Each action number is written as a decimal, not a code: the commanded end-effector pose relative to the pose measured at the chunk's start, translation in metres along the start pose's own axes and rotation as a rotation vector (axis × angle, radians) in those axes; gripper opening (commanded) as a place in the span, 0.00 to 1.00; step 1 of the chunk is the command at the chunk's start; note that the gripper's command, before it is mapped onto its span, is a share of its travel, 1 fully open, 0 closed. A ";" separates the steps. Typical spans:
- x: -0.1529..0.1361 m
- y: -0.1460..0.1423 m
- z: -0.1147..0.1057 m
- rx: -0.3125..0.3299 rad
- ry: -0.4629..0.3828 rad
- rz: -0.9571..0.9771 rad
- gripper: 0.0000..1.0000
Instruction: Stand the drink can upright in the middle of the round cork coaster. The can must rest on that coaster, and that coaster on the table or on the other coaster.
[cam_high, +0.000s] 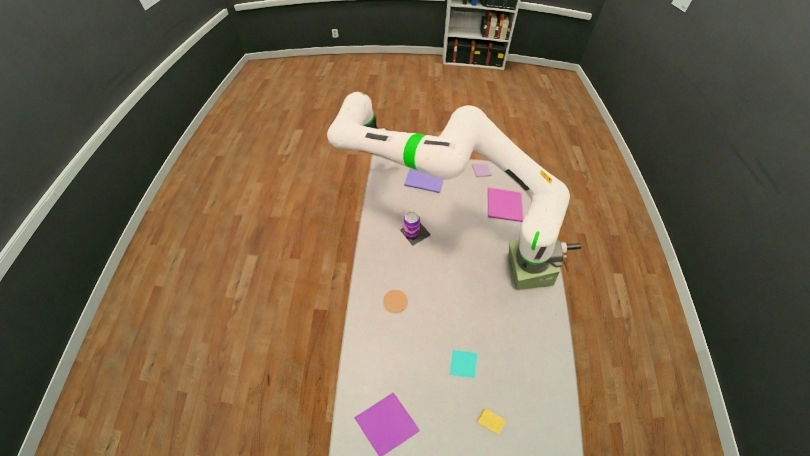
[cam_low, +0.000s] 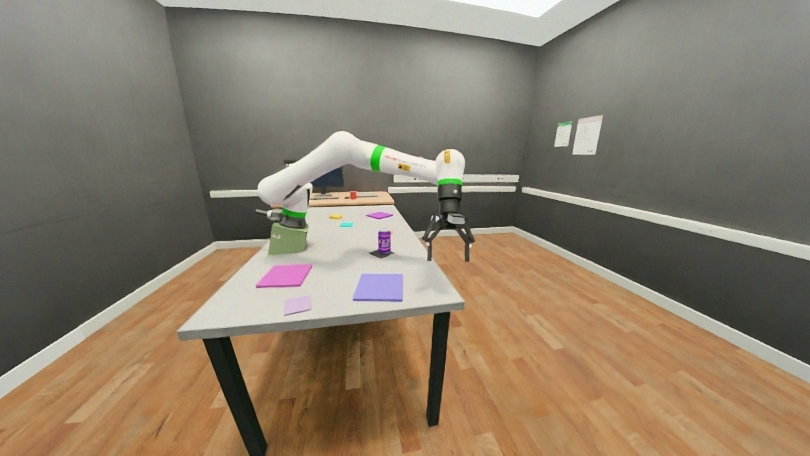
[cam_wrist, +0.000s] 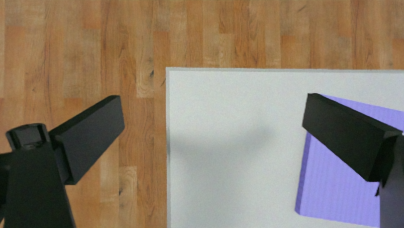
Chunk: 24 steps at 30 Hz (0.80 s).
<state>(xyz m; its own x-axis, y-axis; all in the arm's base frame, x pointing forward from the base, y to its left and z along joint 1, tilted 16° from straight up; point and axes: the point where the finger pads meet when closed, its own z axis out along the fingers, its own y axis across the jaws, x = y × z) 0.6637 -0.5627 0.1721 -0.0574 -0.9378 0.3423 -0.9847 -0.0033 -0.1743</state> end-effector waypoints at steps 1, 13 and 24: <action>0.001 0.000 -0.002 0.002 0.002 0.001 1.00; 0.001 0.000 -0.002 0.002 0.002 0.001 1.00; -0.043 0.000 -0.039 0.031 -0.042 -0.199 1.00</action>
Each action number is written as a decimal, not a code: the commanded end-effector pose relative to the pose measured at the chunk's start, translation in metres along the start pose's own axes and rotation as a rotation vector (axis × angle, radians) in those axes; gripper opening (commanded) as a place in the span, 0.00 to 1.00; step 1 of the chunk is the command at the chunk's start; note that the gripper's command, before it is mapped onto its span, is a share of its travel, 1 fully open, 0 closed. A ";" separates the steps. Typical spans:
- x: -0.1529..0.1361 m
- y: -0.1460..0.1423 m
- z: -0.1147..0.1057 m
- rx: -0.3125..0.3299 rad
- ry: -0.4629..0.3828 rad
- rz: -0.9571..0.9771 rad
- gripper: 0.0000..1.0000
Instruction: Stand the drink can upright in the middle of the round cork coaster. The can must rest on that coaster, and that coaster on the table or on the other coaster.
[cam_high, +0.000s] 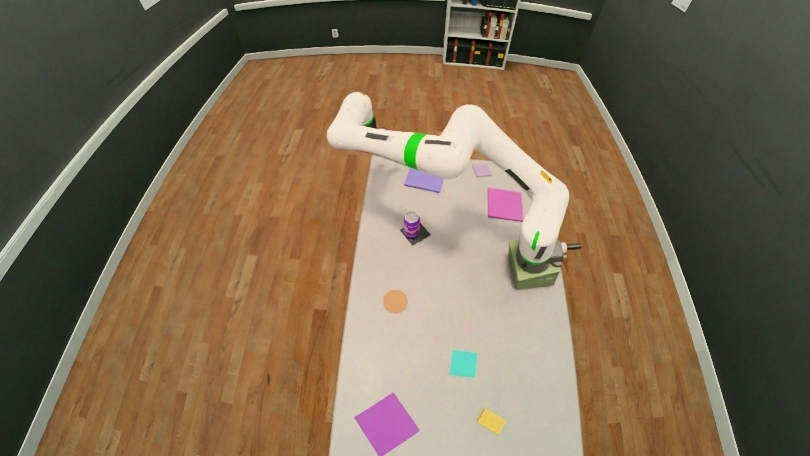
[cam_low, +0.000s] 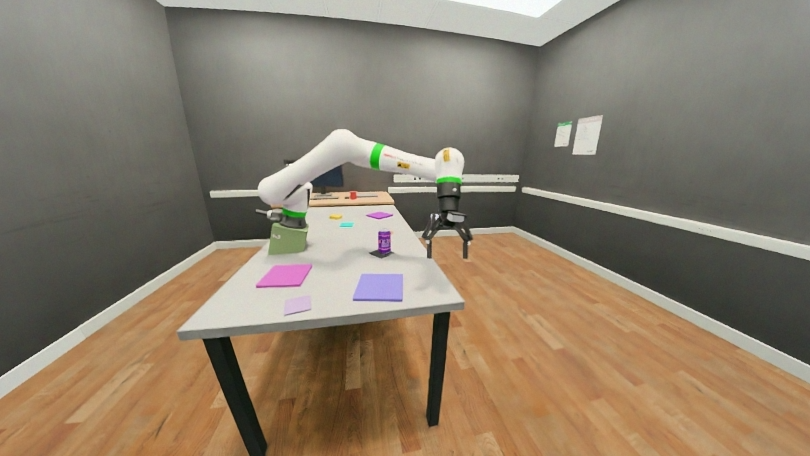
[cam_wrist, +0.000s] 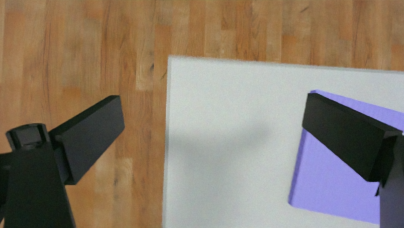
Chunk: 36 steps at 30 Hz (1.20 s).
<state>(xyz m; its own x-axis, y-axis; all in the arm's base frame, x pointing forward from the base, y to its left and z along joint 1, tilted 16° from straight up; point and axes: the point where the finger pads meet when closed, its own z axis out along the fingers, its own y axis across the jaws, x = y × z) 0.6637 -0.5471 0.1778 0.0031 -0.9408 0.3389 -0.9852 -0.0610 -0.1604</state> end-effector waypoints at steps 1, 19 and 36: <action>-0.049 0.000 -0.041 0.038 -0.044 -0.217 1.00; -0.216 0.087 -0.117 0.186 -0.197 -1.017 1.00; -0.360 0.178 -0.180 0.382 -0.201 -1.496 1.00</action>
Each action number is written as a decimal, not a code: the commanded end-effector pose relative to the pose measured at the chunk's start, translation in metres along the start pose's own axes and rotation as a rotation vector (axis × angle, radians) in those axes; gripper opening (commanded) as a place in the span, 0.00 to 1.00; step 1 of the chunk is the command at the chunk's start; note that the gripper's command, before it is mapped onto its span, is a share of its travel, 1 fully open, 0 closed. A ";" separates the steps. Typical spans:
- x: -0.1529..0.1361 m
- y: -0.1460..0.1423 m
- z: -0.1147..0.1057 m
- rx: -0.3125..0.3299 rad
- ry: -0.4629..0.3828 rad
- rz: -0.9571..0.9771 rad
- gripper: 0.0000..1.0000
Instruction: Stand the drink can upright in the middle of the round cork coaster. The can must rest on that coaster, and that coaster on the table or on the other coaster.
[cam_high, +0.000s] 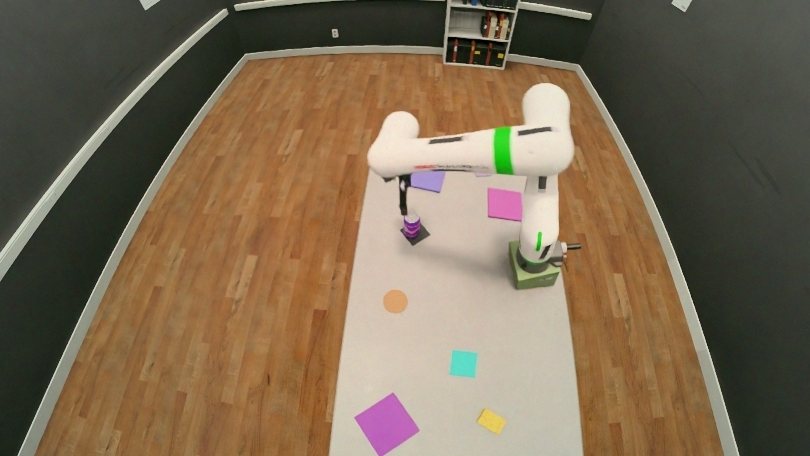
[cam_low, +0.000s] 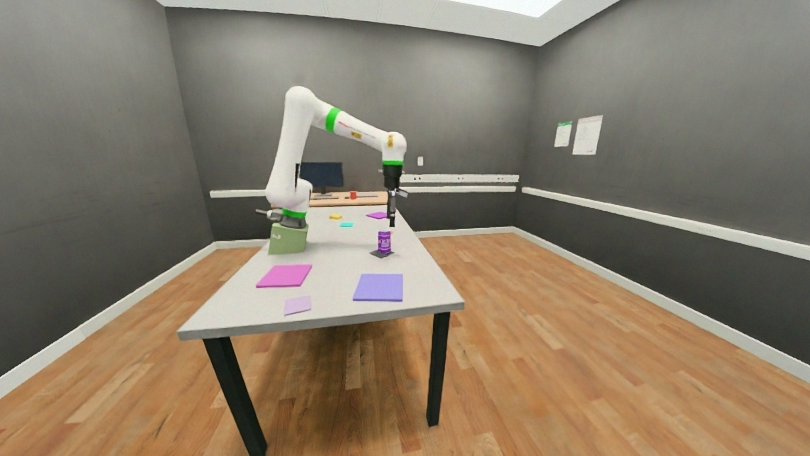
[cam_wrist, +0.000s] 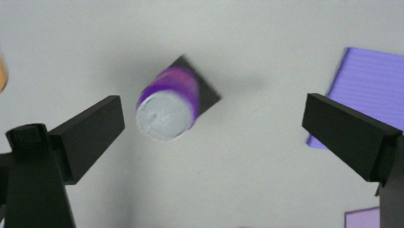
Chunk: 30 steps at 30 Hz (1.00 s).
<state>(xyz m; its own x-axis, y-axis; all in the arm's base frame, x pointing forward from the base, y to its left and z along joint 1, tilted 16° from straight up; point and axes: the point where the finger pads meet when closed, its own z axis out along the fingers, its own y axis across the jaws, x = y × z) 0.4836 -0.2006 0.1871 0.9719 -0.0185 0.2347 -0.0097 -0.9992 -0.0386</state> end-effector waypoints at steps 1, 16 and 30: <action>-0.025 -0.042 -0.011 0.004 0.045 -0.046 1.00; -0.021 -0.044 0.080 0.004 0.044 -0.046 1.00; -0.020 -0.044 0.088 0.004 0.044 -0.046 0.10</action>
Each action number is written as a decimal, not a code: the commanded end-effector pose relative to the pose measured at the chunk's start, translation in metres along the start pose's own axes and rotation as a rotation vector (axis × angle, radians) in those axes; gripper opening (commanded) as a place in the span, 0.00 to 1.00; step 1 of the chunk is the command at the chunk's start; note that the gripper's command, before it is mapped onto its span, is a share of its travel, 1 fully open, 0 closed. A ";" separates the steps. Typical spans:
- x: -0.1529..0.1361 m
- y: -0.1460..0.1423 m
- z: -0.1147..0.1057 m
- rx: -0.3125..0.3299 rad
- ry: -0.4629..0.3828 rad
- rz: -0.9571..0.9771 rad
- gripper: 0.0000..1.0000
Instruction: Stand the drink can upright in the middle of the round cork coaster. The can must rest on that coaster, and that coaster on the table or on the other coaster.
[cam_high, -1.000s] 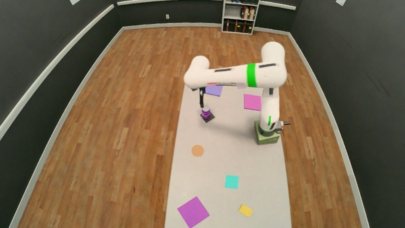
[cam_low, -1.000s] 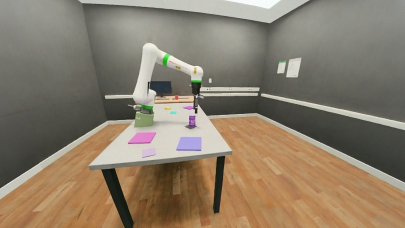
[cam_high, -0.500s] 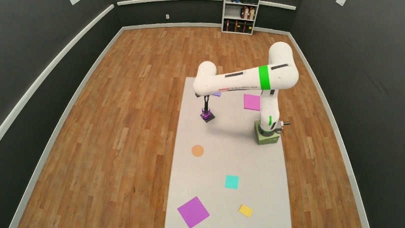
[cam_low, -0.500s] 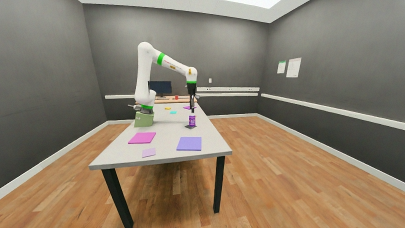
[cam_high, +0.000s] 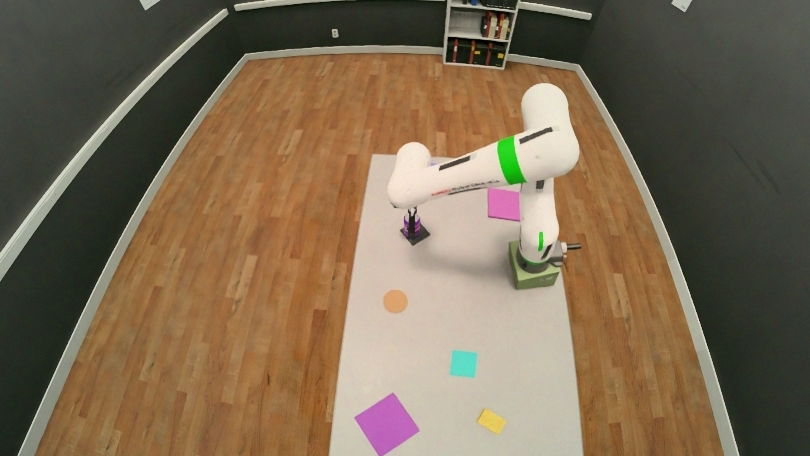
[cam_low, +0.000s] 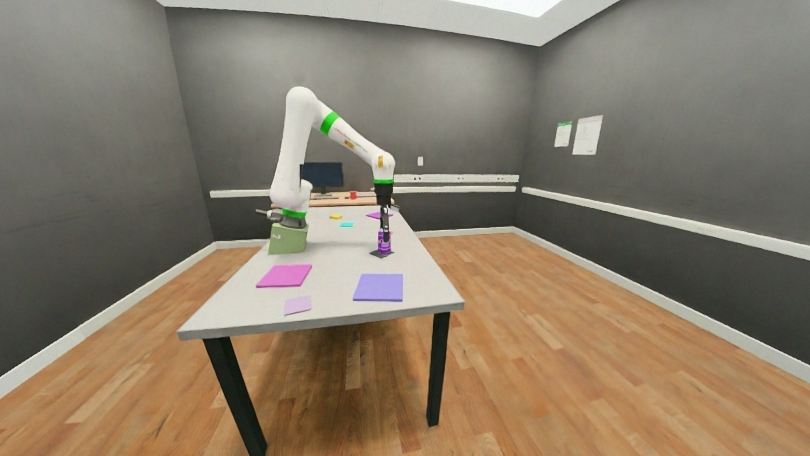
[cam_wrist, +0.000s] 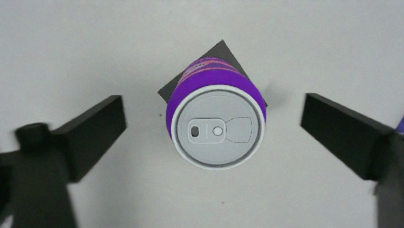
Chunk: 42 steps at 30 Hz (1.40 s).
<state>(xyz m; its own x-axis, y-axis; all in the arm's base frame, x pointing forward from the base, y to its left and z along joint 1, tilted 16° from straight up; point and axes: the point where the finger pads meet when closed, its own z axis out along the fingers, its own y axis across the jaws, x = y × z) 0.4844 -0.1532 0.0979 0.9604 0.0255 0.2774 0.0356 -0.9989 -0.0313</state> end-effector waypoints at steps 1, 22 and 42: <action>0.001 0.000 -0.001 -0.001 0.001 0.000 0.10; 0.001 0.000 -0.001 -0.001 0.001 0.000 0.10; 0.000 0.000 -0.018 -0.001 0.001 0.000 0.10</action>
<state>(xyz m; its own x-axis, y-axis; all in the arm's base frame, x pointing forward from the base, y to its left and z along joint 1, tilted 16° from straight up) 0.4819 -0.1534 0.1058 0.9605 0.0258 0.2772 0.0359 -0.9989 -0.0314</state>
